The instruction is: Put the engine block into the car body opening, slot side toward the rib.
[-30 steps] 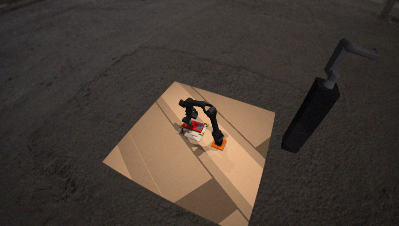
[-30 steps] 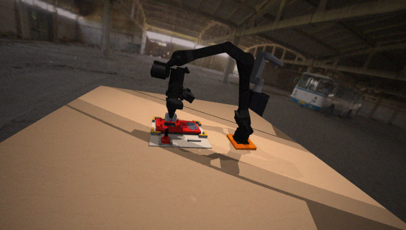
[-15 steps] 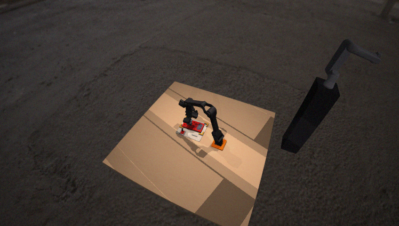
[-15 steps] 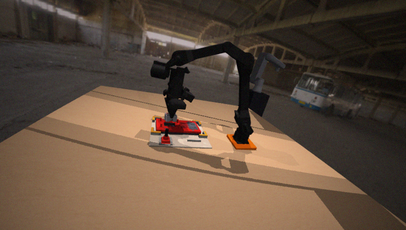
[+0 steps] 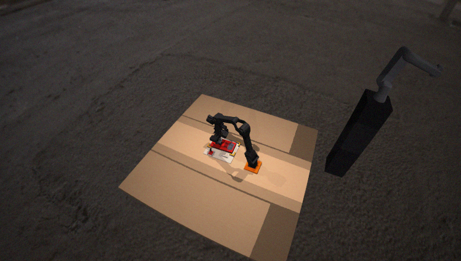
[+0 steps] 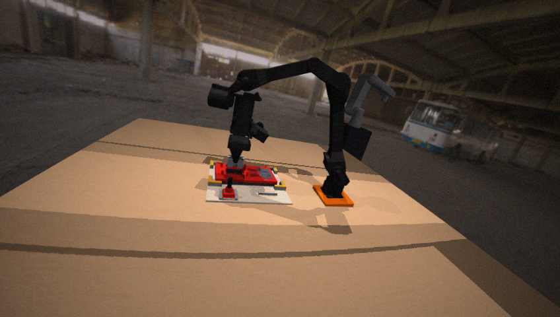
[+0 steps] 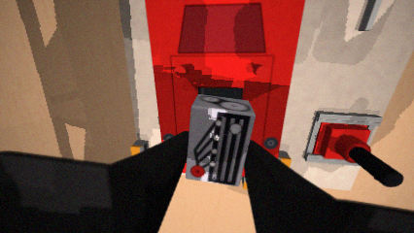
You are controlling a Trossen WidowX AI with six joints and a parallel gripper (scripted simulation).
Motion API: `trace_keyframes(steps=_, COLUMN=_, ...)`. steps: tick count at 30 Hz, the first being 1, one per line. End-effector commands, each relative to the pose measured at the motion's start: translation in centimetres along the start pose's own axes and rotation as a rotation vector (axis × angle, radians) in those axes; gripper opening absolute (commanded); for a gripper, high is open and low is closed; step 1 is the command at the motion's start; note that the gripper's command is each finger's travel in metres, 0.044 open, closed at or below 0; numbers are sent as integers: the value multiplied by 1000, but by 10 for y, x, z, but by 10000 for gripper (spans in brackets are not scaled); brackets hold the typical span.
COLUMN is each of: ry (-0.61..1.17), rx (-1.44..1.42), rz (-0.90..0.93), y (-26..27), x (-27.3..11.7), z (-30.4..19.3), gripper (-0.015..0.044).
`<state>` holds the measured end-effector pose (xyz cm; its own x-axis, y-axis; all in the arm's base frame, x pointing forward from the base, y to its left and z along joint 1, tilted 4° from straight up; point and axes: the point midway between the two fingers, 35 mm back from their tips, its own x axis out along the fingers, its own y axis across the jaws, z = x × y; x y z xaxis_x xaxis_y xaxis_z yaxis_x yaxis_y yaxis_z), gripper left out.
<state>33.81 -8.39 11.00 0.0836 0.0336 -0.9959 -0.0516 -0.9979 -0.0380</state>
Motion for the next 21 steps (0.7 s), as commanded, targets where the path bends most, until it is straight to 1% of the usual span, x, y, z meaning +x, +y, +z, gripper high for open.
trace_keyframes(steps=1, ry=2, rx=55, rz=-3, y=0, x=0, z=0, gripper=158)
trace_keyframes(steps=5, ry=2, rx=-8, rz=-3, y=-1, x=0, z=0, gripper=158)
trace_keyframes(steps=13, ry=2, rx=-246, rz=-2, y=-1, x=0, z=0, gripper=158)
trace_keyframes(steps=17, ry=2, rx=-243, rz=-2, y=-1, x=0, z=0, gripper=158)
trace_keyframes(steps=21, ry=2, rx=-180, rz=-2, y=-1, x=0, z=0, gripper=158)
